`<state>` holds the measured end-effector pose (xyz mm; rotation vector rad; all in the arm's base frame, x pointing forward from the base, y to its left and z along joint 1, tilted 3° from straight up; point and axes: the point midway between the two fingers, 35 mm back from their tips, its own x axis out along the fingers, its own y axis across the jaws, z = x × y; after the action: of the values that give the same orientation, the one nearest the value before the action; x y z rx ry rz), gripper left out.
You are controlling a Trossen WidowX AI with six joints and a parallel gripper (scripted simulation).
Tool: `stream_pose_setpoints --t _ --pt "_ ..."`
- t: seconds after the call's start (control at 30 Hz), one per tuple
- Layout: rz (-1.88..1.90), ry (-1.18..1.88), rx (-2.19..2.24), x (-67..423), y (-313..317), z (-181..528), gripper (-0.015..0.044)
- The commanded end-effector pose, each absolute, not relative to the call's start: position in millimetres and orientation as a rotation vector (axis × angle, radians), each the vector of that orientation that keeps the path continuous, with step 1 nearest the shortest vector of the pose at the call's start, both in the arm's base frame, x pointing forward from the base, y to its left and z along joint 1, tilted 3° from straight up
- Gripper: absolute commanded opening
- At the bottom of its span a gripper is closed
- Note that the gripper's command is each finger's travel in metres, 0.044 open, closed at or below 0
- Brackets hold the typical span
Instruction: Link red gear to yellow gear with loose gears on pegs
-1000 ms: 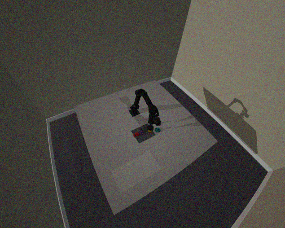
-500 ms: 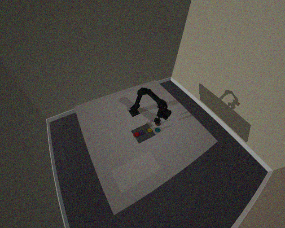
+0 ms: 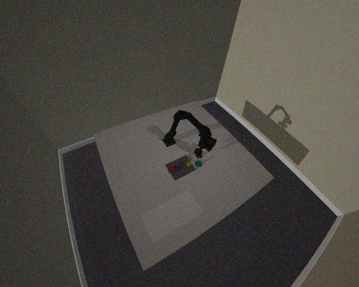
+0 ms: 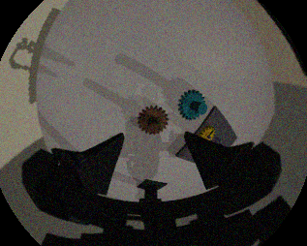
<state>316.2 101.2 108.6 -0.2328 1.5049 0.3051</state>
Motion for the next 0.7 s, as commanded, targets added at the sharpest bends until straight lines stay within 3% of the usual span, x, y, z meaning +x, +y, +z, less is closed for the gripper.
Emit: stream_pose_setpoints --t 0.0,0.67 --pt "0.301 1.51 -0.227 315.8 101.9 101.3 0.044" --pt "0.301 1.51 -0.227 317.2 102.8 74.4 0.044"
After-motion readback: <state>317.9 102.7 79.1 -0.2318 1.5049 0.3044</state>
